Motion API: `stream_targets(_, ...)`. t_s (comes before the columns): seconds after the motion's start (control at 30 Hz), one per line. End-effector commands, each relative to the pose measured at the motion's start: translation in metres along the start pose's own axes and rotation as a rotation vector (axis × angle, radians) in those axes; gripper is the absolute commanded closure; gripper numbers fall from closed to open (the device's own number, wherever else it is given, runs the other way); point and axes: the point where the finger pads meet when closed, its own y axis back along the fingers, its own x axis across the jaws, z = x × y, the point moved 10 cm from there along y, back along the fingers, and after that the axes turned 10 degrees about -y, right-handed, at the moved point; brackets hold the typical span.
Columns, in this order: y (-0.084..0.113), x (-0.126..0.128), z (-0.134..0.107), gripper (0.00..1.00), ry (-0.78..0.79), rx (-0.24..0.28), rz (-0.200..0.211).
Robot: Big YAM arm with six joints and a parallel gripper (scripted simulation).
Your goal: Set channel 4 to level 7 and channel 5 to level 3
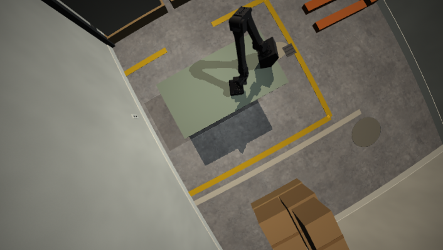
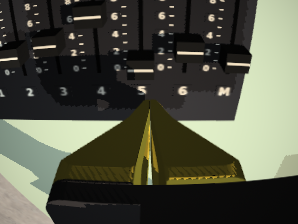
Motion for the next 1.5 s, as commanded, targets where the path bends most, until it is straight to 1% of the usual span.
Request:
stream_targets(0.0, 0.002, 0.007, 0.014, 1.00, -0.008, -0.012, 0.010)
stream_targets(0.2, 0.006, 0.009, 0.020, 1.00, -0.014, -0.020, 0.020)
stream_targets(0.53, 0.006, 0.010, 0.024, 1.00, -0.015, -0.021, 0.020)
stream_targets(1.47, 0.006, 0.010, 0.024, 1.00, -0.017, -0.021, 0.020)
